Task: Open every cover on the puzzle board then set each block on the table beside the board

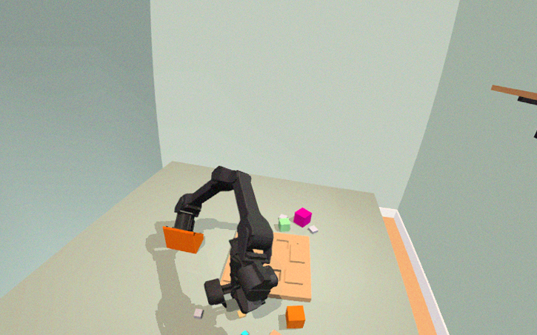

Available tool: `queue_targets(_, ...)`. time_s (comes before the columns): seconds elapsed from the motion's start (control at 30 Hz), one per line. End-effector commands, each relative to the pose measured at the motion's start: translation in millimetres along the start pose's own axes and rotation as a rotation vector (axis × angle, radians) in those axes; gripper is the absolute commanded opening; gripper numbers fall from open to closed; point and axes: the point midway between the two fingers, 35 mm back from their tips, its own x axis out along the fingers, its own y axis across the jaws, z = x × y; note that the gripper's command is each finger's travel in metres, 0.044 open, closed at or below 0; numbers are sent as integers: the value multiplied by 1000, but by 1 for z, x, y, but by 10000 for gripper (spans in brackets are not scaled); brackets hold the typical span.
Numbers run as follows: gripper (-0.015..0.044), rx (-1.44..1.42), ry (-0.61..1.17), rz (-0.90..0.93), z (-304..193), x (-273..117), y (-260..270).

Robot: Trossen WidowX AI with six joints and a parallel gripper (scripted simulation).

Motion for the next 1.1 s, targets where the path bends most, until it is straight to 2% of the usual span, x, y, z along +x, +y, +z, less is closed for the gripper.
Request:
queue_targets(0.0, 440, -7, -13, -1, 0, -12, 1)
queue_targets(0.03, 440, -7, -13, -1, 0, -12, 1)
queue_targets(0.13, 361, -105, -14, -3, -3, -13, 9)
queue_targets(0.6, 0, -1026, -15, -10, -42, -15, 82)
queue_targets(1.07, 0, -1908, -8, -1, -91, -10, 144)
